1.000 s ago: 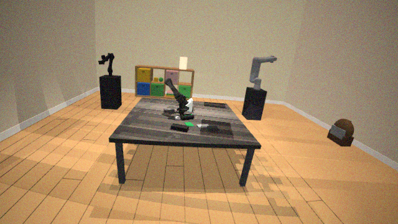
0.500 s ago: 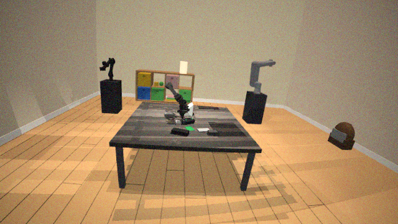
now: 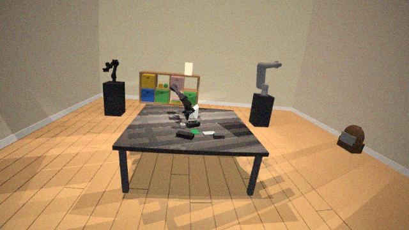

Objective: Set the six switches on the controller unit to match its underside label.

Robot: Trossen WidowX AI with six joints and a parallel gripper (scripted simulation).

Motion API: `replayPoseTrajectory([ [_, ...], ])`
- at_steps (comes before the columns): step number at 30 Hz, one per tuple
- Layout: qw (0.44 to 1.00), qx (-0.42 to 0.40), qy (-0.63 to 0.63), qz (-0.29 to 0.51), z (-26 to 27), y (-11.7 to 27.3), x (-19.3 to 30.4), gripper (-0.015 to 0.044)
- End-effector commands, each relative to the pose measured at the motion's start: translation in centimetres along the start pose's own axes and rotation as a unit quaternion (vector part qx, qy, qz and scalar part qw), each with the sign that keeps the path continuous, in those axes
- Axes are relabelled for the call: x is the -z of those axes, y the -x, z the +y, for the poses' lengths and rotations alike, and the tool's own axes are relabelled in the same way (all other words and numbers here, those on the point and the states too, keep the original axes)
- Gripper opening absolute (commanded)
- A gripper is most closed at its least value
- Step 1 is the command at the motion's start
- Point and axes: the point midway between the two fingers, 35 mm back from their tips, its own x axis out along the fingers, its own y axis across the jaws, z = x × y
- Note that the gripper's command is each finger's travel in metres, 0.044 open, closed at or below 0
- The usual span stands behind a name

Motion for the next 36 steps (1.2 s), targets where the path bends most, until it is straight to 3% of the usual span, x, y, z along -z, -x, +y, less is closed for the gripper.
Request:
replayPoseTrajectory([
  [1,1.0,0.0,0.001,0.001,-0.3,0.0,0.1,0.0],
  [10,1.0,-0.006,0.005,-0.005,-0.5,0.1,-0.4,0.0],
  [23,0.983,-0.146,0.112,-0.016,-3.2,2.0,-10.5,0.0],
  [36,0.982,-0.146,0.114,-0.017,-3.0,0.6,-10.6,0.0],
])
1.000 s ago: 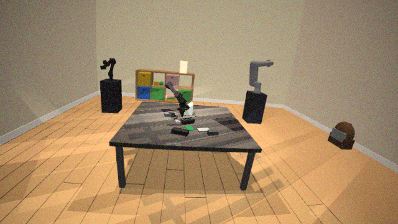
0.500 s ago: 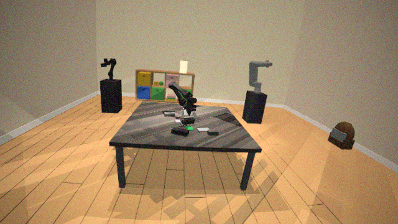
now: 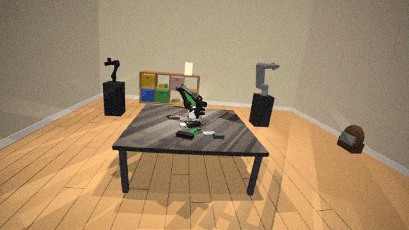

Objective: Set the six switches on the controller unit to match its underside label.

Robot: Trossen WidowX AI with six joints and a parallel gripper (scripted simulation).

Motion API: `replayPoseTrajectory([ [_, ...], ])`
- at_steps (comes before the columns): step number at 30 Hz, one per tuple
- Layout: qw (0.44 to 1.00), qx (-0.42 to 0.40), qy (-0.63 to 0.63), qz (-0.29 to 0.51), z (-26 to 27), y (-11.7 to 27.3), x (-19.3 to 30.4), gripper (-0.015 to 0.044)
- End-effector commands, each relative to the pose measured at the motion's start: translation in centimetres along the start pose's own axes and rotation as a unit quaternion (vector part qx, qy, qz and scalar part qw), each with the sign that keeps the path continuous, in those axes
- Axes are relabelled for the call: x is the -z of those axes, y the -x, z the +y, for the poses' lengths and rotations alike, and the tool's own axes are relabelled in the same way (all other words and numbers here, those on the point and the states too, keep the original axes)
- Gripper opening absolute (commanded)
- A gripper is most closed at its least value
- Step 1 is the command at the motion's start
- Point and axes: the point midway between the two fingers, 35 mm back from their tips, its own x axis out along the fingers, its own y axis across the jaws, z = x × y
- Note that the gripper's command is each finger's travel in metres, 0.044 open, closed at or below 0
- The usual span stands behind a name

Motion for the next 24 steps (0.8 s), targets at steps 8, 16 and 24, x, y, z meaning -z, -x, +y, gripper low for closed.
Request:
replayPoseTrajectory([
  [8,1.0,0.001,0.003,0.0,-0.1,-1.8,0.0,0.0],
  [16,1.0,0.001,0.004,-0.001,-0.1,-2.8,0.1,0.0],
  [24,1.0,0.001,0.004,-0.001,-0.1,-3.5,0.1,0.0],
])
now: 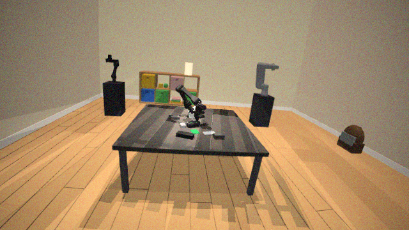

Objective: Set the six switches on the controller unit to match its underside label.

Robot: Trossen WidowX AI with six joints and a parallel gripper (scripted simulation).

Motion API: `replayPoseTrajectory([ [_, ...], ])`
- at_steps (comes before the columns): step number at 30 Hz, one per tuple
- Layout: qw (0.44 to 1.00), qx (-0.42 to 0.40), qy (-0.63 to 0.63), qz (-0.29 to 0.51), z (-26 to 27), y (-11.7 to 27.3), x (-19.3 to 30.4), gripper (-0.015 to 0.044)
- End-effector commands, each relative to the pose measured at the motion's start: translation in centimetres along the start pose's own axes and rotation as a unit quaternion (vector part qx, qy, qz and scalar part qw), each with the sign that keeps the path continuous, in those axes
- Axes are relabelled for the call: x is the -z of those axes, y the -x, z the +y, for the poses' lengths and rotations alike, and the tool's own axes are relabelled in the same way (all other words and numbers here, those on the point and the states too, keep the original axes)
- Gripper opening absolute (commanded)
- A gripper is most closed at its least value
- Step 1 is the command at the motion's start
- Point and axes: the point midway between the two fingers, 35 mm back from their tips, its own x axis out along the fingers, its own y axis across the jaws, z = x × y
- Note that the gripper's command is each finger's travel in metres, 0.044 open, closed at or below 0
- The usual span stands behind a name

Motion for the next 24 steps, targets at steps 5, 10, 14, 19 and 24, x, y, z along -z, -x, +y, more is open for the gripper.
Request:
replayPoseTrajectory([
  [5,1.0,0.0,0.0,0.0,0.0,0.1,0.0,0.0],
  [10,1.0,0.001,0.001,0.002,0.0,4.3,0.0,0.0],
  [14,1.0,0.001,0.001,0.002,-0.1,4.4,0.2,0.0],
  [19,1.0,0.001,0.001,0.003,-2.0,4.4,3.9,0.0],
  [24,1.0,0.001,0.001,0.003,-2.1,4.3,4.1,0.0],
])
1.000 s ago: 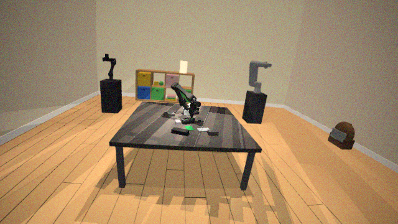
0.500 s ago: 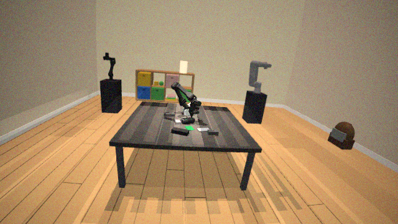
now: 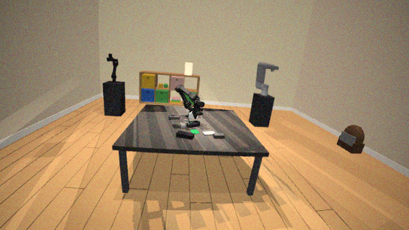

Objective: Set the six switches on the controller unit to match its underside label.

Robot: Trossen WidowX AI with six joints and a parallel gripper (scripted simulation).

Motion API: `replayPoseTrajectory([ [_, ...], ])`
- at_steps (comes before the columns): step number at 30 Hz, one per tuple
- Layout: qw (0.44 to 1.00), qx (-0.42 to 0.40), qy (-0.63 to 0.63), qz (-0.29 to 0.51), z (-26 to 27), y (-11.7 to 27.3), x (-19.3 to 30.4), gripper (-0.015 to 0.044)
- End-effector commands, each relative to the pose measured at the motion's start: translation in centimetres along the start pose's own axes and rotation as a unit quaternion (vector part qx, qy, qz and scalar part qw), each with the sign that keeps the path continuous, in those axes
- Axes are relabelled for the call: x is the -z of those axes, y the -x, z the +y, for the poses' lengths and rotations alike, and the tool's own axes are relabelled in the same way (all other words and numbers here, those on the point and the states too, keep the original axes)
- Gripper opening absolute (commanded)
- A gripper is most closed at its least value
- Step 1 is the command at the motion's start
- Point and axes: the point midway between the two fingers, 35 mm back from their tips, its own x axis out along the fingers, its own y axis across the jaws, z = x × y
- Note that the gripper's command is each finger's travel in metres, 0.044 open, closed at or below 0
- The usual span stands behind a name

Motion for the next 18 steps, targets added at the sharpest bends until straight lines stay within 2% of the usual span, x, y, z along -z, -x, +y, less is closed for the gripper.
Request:
replayPoseTrajectory([
  [1,1.0,0.0,0.008,0.003,-0.1,-0.1,0.0,0.0],
  [18,1.0,0.0,0.008,0.003,-0.1,-2.8,0.0,0.0],
])
